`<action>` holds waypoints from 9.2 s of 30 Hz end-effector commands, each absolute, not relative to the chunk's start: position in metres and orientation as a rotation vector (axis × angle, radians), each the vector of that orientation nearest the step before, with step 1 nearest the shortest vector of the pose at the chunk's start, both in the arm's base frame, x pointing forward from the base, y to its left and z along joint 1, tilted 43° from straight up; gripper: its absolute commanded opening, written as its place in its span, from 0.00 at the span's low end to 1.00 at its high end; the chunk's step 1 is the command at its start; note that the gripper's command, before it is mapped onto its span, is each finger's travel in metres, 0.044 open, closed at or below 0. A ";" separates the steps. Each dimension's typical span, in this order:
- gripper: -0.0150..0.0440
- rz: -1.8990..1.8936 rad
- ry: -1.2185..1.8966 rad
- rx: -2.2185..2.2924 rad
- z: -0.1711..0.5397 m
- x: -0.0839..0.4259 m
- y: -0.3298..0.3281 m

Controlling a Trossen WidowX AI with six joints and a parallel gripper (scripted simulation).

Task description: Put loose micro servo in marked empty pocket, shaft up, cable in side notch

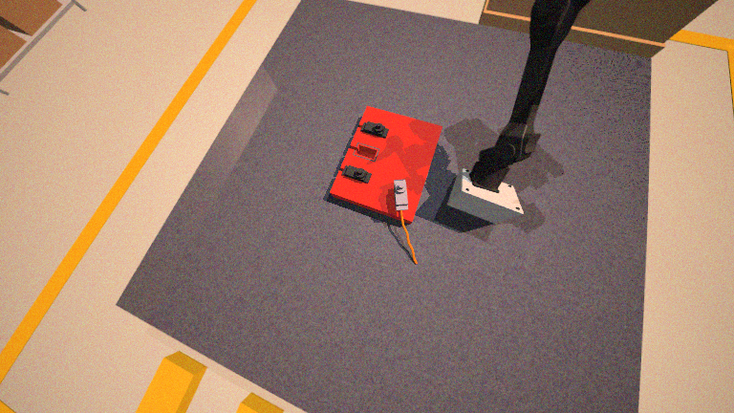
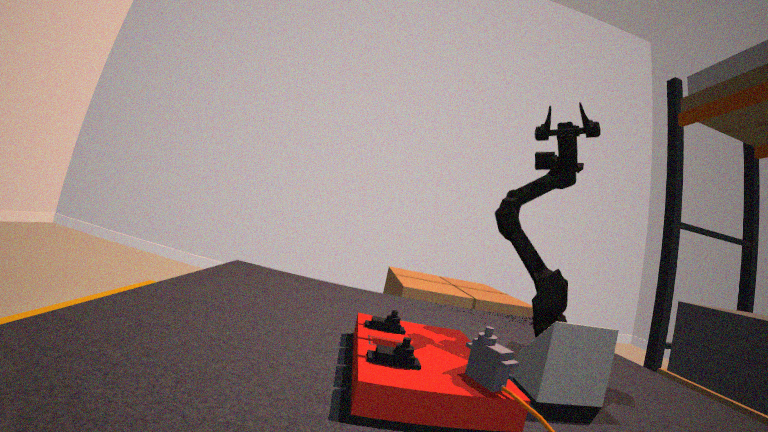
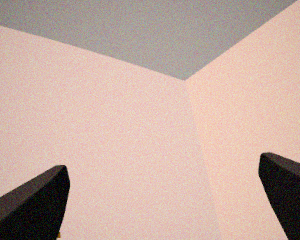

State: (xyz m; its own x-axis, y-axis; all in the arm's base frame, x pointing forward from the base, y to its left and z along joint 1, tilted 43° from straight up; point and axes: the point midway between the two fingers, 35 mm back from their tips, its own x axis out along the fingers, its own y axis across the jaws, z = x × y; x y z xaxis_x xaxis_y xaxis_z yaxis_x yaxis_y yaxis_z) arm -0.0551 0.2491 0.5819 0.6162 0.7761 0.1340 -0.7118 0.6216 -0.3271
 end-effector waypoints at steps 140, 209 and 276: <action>1.00 1.136 1.532 -1.933 -0.013 0.212 0.152; 0.25 1.168 1.753 -1.849 -0.024 0.195 0.106; 0.25 0.295 1.834 -1.317 0.049 0.237 0.018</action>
